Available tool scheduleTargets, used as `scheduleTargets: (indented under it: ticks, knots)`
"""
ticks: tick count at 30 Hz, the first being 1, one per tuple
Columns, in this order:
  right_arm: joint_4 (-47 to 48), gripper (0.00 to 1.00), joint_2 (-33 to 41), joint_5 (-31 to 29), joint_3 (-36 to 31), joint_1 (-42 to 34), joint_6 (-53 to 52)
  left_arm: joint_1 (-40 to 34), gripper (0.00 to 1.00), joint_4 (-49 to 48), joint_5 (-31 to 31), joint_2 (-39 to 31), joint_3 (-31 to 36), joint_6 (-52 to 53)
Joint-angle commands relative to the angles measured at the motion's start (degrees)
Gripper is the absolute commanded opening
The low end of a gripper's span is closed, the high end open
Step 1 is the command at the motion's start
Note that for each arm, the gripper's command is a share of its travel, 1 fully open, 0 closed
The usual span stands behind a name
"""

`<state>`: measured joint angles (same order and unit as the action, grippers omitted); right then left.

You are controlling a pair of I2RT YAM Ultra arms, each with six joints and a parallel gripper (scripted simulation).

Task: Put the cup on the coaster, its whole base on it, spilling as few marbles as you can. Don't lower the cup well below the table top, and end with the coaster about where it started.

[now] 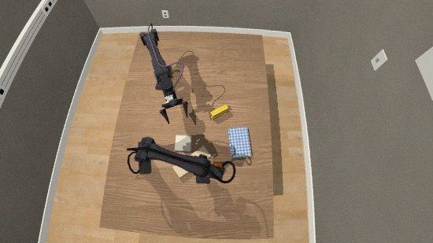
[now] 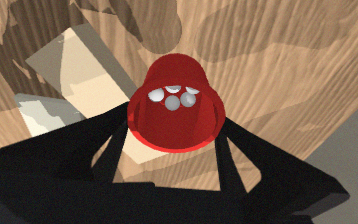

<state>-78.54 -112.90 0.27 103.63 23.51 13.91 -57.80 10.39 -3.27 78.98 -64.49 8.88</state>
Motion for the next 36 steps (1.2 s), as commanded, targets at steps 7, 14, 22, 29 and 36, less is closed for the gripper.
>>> scheduleTargets:
  ticks: [7, 14, 22, 29, 36]
  knots:
    - [-4.5, 0.00, 2.9, -0.7, 1.3, -1.1, -2.8, 0.1, 1.00, 3.9, -0.9, -0.9, -0.9, -0.2]
    - [-0.6, 0.00, 10.5, 0.2, -10.4, -7.3, -10.9, -0.7, 1.00, 13.5, -1.3, -11.5, 3.5, 1.3]
    - [1.6, 0.00, 18.4, -0.2, -20.8, -16.7, -20.0, -1.4, 1.00, 23.4, -1.2, -26.7, 8.8, 2.1]
    - [3.9, 0.00, 23.1, -0.7, -26.6, -24.3, -25.4, -2.2, 1.00, 31.5, -1.2, -40.3, 12.4, 0.1]
    - [3.7, 0.00, 24.7, -1.1, -28.5, -26.1, -26.8, -2.8, 1.00, 35.2, -1.1, -46.6, 13.5, -0.4]
